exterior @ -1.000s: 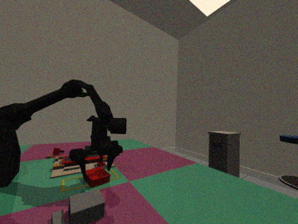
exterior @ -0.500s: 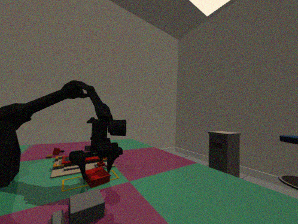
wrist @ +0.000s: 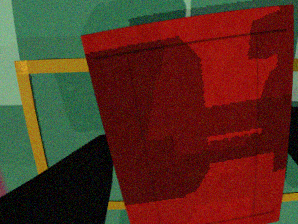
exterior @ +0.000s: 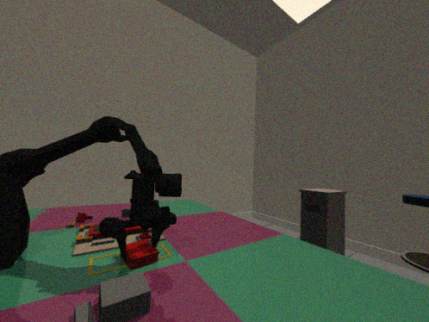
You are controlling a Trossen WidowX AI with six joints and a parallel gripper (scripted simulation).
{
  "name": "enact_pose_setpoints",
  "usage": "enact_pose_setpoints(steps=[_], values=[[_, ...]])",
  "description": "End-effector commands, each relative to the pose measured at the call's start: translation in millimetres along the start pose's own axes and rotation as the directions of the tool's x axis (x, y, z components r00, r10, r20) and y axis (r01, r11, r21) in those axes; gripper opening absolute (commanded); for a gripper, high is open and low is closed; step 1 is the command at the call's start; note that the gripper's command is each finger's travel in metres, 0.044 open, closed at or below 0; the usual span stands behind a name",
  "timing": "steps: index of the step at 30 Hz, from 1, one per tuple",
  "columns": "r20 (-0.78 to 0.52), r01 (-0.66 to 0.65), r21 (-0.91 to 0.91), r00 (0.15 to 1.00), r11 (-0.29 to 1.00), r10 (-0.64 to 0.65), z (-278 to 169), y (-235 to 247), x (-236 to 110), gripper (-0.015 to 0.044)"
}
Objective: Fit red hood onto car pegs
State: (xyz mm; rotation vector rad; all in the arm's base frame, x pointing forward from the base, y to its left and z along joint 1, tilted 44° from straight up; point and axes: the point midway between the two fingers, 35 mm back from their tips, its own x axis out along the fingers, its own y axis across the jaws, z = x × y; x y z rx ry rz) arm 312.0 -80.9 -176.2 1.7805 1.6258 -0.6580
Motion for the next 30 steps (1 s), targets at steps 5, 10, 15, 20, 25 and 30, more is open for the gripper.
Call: enact_pose_setpoints(steps=[5, 10, 15, 20, 25, 30], values=[[0.0, 0.0, -0.001, 1.0, 1.0, 0.0, -0.1, 0.1, -0.2, 0.0288], [0.0, 0.001, 0.001, 1.0, 1.0, -0.001, 0.1, -0.2, -1.0, 0.0196], [0.0, 0.001, 0.001, 1.0, 1.0, -0.001, 0.2, -0.2, -5.9, 0.0065], [0.001, 0.001, 0.001, 1.0, 1.0, -0.001, 0.4, -0.2, -13.8, 0.0], [0.001, 0.001, 0.001, 1.0, 1.0, -0.001, 0.6, -0.1, -25.6, 0.0], [0.002, 0.001, 0.001, 1.0, 1.0, -0.001, 0.9, -0.1, -39.4, 0.0]])
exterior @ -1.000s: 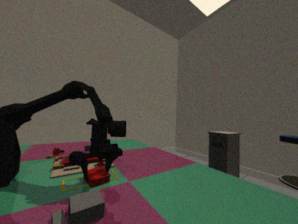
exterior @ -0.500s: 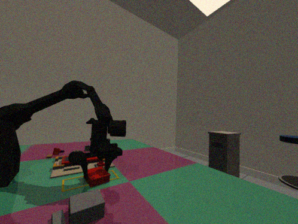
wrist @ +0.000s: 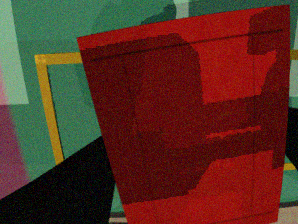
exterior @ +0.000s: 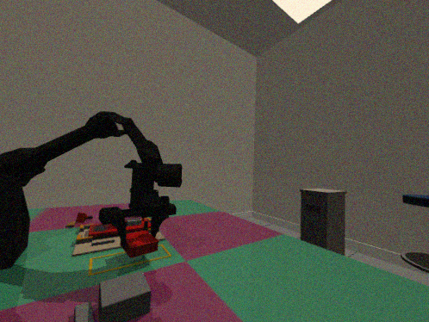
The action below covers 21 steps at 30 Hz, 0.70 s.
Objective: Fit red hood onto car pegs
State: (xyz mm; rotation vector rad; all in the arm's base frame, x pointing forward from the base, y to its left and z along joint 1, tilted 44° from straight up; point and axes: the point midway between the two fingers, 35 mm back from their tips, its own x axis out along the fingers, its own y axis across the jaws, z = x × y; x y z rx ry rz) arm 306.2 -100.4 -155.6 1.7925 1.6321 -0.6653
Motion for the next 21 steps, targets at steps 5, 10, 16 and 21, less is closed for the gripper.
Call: enact_pose_setpoints(steps=[5, 10, 16, 21], values=[[0.01, -0.001, -0.012, 1.0, 1.0, 0.001, 0.9, 2.4, -25.0, 0.0], [0.011, -0.001, -0.012, 1.0, 1.0, 0.001, 1.0, 2.4, -39.1, 0.0], [0.012, -0.001, -0.012, 1.0, 1.0, 0.001, 1.2, 2.4, -53.9, 0.0], [0.012, -0.001, -0.012, 1.0, 1.0, 0.001, 1.2, 2.4, -63.3, 0.0]])
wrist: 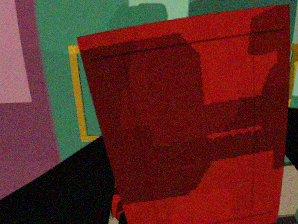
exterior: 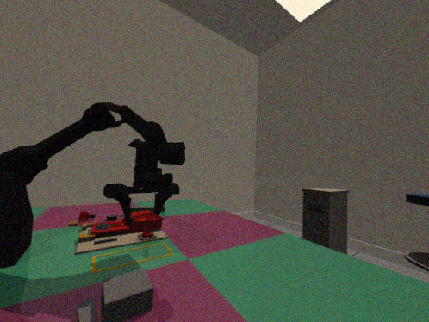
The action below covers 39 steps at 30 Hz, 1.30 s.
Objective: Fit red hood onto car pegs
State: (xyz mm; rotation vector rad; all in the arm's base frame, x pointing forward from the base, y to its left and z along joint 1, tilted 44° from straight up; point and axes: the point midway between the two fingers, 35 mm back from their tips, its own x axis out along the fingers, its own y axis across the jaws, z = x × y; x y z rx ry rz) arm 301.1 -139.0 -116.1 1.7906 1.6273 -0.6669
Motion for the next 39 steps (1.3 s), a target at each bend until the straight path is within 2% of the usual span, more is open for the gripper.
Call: enact_pose_setpoints(steps=[1, 9, 22, 39], values=[[0.008, 0.001, -0.011, 1.0, 1.0, -0.001, 0.3, 1.4, -9.3, 0.0], [0.002, -0.001, -0.016, 1.0, 1.0, 0.001, -2.1, 1.8, -11.0, 0.0], [0.025, 0.007, -0.319, 1.0, 0.948, 0.001, -46.9, 28.0, -16.3, 0.0], [0.028, 0.015, -0.688, 1.0, 0.725, 0.006, -115.2, 53.1, -18.1, 0.0]])
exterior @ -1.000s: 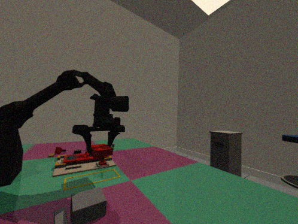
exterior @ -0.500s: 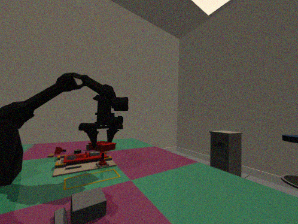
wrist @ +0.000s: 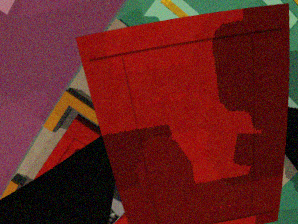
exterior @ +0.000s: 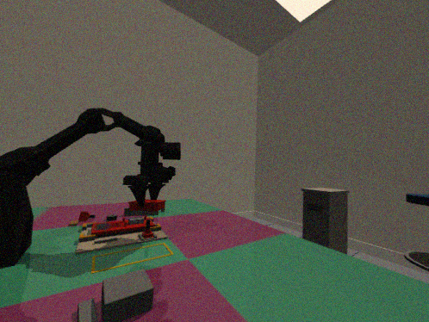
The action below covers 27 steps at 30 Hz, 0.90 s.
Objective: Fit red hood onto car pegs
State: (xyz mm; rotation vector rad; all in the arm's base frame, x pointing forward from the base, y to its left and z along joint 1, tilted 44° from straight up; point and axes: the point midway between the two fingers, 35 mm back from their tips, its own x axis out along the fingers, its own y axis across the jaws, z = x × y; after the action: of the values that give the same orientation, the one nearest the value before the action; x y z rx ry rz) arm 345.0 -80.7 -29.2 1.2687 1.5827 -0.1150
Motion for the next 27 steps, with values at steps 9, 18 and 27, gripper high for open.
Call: enact_pose_setpoints(steps=[9, 18, 27], values=[[-0.012, -0.017, -0.32, 1.0, 0.947, 0.014, -36.6, 41.6, -0.6, 0.0], [-0.023, -0.032, -0.525, 0.999, 0.85, 0.023, -64.9, 66.8, -0.7, 0.0], [-0.036, -0.047, -0.675, 0.999, 0.736, 0.031, -90.3, 85.0, -0.5, 0.0]])
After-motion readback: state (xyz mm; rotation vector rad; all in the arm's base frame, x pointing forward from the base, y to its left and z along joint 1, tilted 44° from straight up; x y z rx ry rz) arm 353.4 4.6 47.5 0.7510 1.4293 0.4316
